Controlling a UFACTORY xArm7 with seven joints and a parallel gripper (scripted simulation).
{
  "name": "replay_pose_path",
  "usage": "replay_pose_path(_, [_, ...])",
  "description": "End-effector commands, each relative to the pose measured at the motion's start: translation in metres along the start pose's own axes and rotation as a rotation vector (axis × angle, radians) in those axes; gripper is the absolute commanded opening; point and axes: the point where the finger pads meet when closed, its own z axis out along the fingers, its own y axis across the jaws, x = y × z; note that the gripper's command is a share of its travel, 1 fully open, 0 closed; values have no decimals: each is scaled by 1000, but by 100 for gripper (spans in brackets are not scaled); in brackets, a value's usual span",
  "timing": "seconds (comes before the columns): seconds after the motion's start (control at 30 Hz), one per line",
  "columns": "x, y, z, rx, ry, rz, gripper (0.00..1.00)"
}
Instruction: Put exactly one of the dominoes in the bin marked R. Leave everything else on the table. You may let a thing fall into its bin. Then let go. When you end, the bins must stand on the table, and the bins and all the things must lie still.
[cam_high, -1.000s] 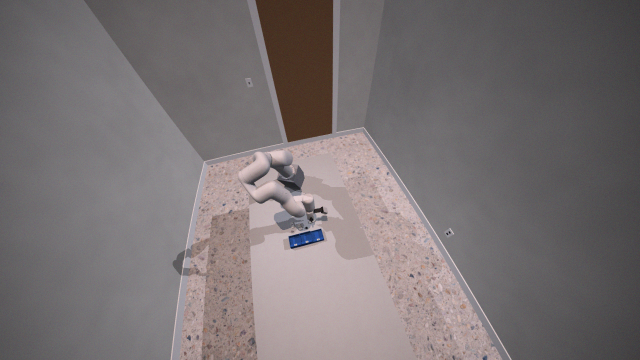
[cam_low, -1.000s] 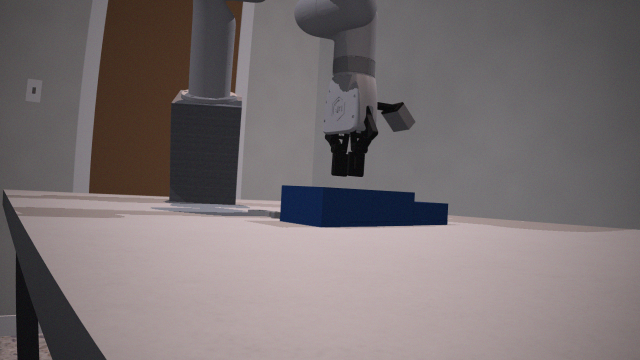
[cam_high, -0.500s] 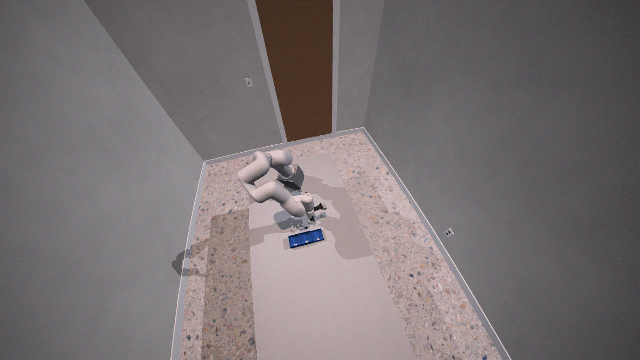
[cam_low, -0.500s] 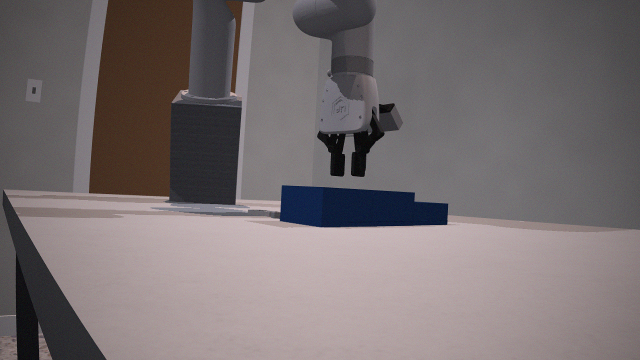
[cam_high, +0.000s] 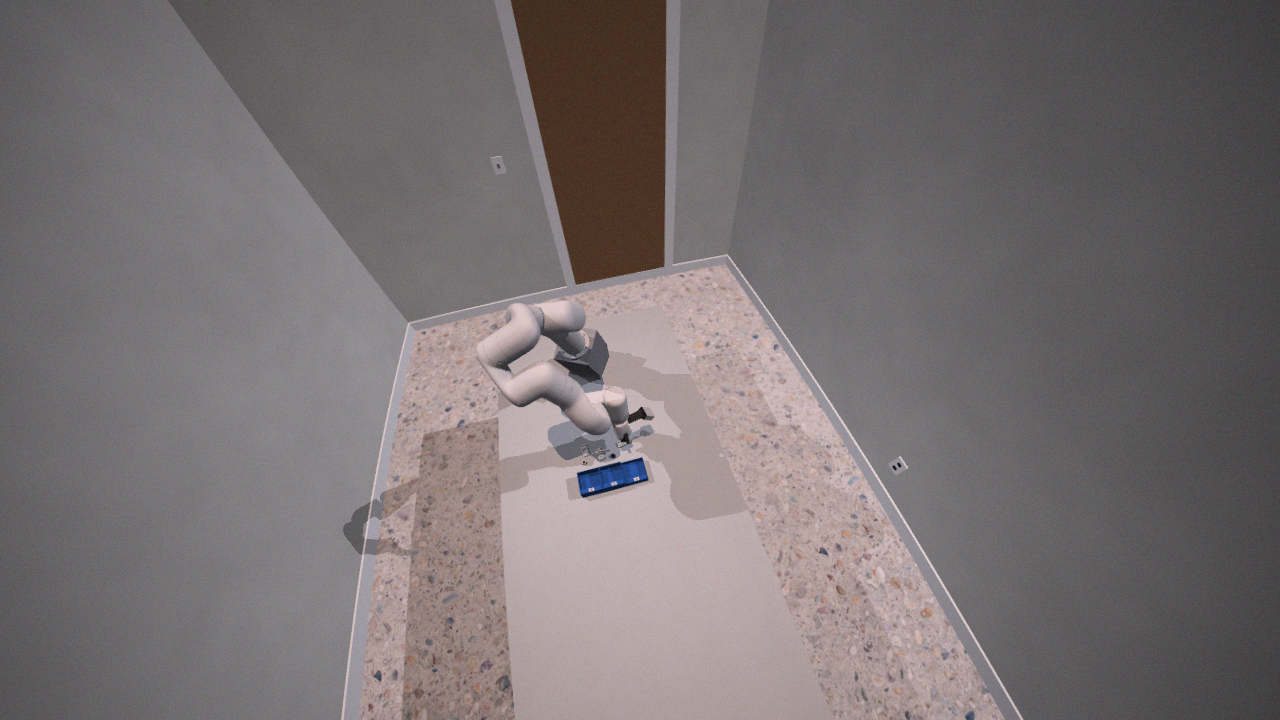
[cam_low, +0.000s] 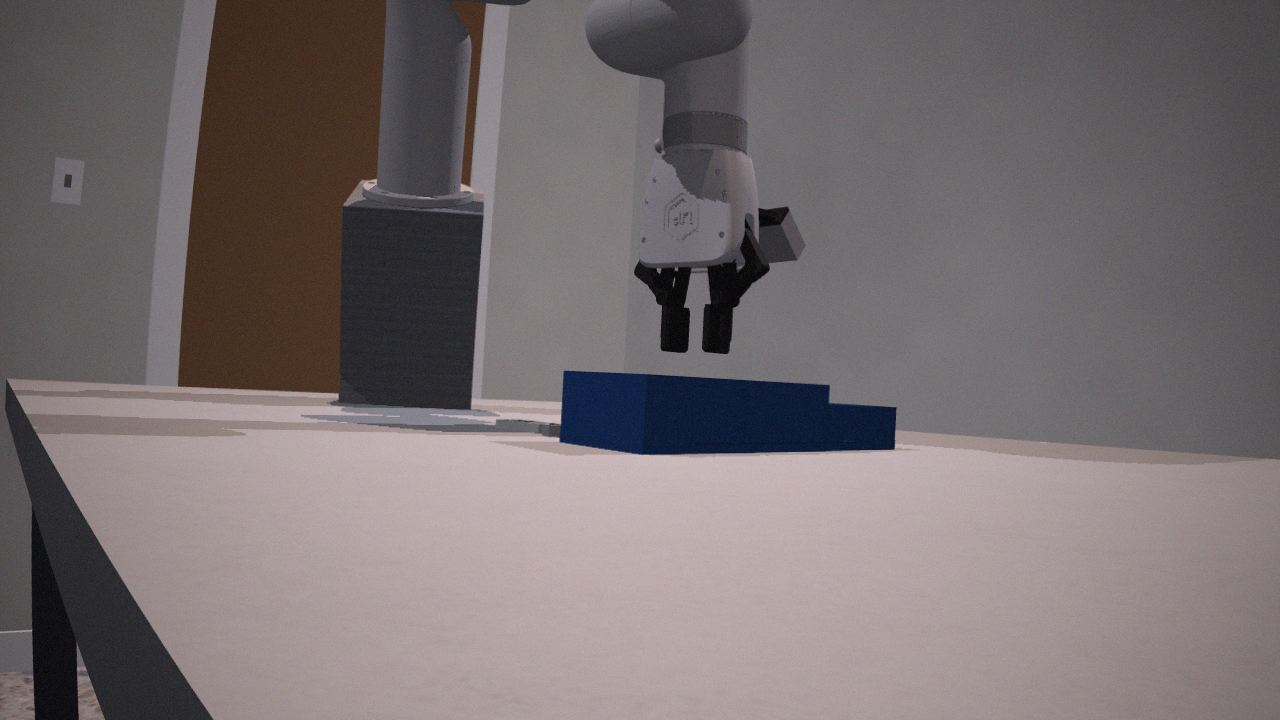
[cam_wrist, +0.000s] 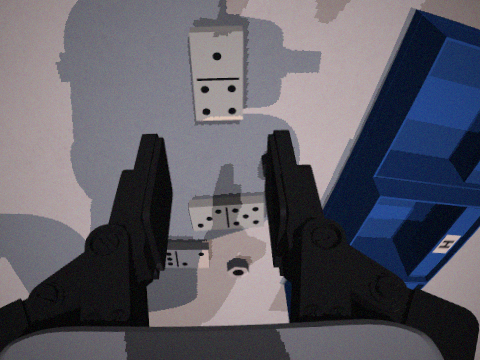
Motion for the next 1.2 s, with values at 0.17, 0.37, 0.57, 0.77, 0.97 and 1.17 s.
replay_pose_path(0.17, [0, 1, -1, -2, 1, -1, 41])
replay_pose_path(0.37, [0, 1, -1, -2, 1, -1, 41])
replay_pose_path(0.57, [0, 1, 19, -2, 1, -1, 41])
replay_pose_path(0.77, [1, 1, 39, -2, 1, -1, 41])
replay_pose_path(0.97, [1, 1, 54, -2, 1, -1, 41])
replay_pose_path(1.17, [1, 2, 54, -2, 1, -1, 41])
